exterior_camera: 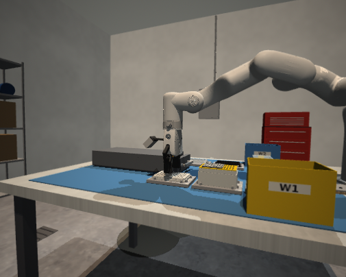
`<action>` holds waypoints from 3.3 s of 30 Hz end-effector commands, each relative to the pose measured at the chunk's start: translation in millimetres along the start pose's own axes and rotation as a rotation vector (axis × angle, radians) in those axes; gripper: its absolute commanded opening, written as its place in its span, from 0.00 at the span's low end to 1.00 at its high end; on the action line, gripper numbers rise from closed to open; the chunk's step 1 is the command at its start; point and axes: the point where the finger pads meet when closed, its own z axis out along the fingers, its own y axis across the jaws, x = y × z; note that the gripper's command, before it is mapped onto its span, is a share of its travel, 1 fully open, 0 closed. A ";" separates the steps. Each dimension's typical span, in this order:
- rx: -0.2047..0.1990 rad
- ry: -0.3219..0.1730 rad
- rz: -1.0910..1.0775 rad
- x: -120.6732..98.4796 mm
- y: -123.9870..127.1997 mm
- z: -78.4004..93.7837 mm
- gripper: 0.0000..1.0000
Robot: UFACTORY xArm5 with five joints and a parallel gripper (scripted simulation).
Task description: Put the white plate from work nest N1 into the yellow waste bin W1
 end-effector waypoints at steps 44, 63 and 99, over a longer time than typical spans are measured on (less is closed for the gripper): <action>0.002 0.007 0.000 1.9 -0.9 16.9 1.00; 0.002 0.007 0.000 1.8 -0.8 15.8 0.00; 0.002 0.007 0.000 1.8 -0.8 15.8 0.00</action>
